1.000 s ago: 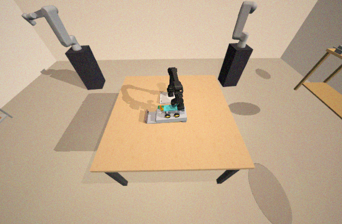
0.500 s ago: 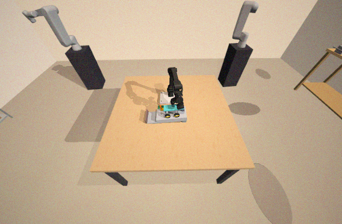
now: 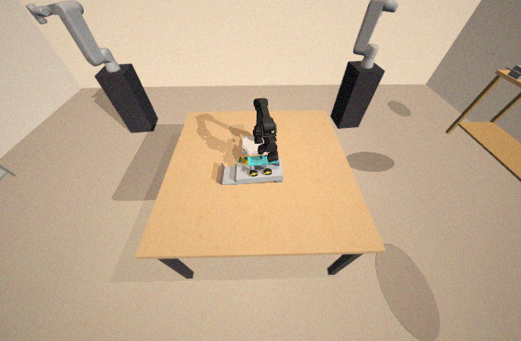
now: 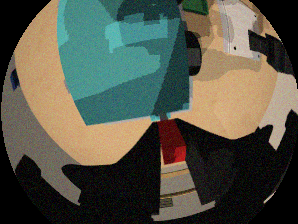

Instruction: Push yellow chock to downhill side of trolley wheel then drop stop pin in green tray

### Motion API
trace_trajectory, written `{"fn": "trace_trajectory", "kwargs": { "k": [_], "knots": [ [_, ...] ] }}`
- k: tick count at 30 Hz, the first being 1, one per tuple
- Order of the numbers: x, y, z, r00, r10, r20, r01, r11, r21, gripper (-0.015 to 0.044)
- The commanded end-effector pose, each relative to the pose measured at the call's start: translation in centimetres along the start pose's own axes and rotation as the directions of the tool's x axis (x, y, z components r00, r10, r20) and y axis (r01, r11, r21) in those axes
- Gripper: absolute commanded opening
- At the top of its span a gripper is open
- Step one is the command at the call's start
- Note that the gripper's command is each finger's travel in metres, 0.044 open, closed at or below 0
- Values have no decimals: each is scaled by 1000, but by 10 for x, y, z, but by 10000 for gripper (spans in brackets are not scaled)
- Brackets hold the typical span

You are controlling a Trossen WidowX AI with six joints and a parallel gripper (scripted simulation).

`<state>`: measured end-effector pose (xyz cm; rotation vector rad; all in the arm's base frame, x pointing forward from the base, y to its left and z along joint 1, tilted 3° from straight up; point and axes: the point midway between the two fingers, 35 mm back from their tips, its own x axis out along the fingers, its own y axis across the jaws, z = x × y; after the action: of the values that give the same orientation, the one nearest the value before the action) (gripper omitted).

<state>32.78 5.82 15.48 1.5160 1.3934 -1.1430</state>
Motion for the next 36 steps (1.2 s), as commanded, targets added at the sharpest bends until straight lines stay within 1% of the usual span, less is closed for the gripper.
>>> {"fn": "trace_trajectory", "kwargs": {
  "k": [1, 31, 36],
  "knots": [
    [-5, 0, -2, 1000, 6, -5, -6, 1000, -8, 0],
    [-24, 2, -7, 1000, 6, -5, -6, 1000, -8, 0],
    [-22, 1, -17, 1000, 6, -6, -6, 1000, -8, 0]
  ]
}}
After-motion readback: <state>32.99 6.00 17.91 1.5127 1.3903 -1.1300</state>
